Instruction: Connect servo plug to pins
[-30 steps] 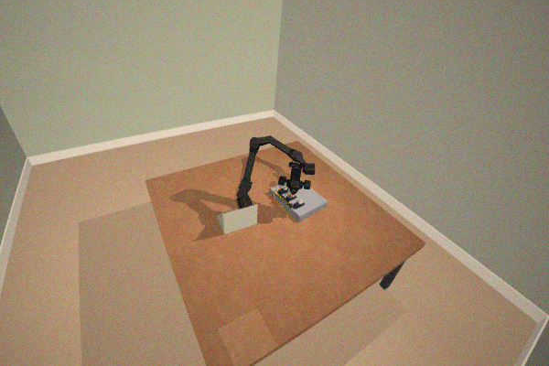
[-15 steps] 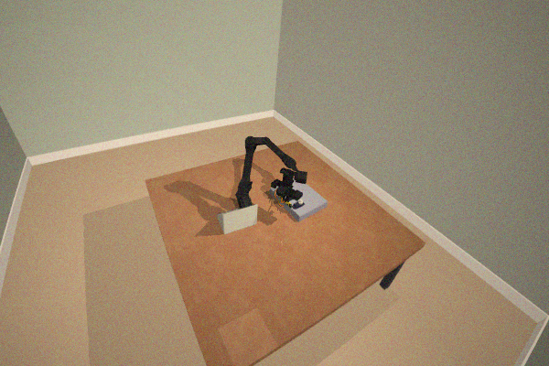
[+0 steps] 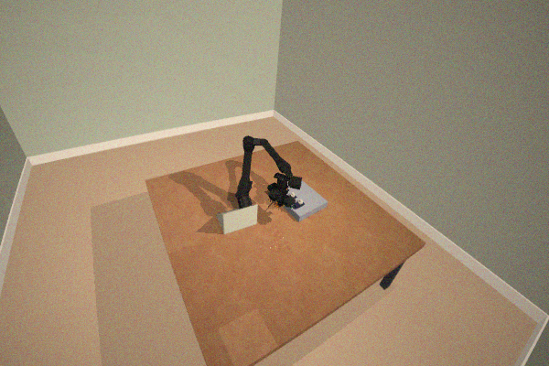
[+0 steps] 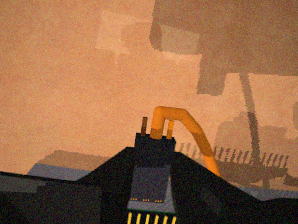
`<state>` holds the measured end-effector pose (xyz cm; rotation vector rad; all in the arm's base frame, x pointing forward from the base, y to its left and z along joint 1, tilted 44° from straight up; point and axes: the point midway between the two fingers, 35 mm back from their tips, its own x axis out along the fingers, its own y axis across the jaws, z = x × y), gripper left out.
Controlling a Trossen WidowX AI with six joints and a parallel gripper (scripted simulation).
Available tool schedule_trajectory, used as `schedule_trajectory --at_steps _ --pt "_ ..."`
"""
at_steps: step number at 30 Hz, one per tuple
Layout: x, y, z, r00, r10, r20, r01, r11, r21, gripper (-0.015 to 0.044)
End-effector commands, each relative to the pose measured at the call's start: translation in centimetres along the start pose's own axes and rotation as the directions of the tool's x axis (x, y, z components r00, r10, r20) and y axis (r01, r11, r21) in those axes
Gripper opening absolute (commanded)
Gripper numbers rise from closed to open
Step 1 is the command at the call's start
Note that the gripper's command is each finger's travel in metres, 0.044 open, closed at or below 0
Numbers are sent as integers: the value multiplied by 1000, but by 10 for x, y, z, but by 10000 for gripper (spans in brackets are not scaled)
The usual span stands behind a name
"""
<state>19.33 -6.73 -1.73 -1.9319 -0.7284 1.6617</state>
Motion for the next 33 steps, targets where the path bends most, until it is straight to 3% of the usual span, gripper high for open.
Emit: schedule_trajectory --at_steps 1,33 --pt "20 -1 4 1000 -7 10 7 1000 13 0" --pt "29 -3 -39 1000 -9 9 9 1000 11 0"
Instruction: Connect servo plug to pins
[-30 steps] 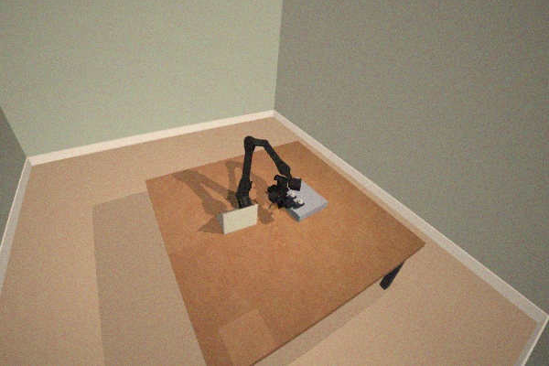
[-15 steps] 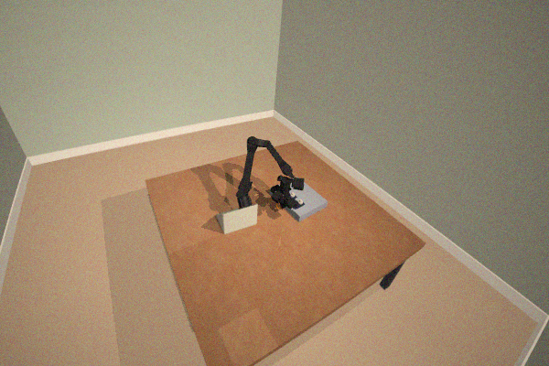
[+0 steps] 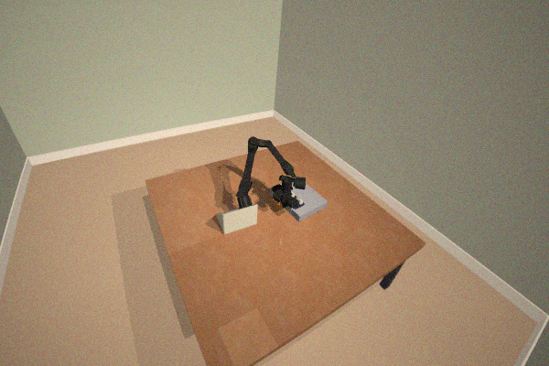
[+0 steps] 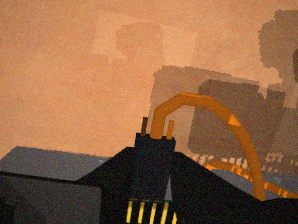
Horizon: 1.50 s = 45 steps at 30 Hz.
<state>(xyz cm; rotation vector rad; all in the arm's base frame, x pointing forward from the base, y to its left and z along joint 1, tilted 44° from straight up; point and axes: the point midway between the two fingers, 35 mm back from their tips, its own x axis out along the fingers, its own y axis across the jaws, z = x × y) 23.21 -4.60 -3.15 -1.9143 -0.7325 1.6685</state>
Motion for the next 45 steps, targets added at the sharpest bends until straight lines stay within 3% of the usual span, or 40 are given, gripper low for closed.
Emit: schedule_trajectory --at_steps 1,25,34,41,45 --pt "-1 0 -3 1000 0 -2 0 1000 4 0" --pt "-2 0 -19 1000 -1 -2 1 1000 4 0" --pt "-2 1 -16 1000 0 -2 0 1000 4 236" --pt "-59 2 -16 1000 2 -1 -2 1000 4 420" --pt "-60 2 -16 1000 2 -1 -2 1000 4 440"
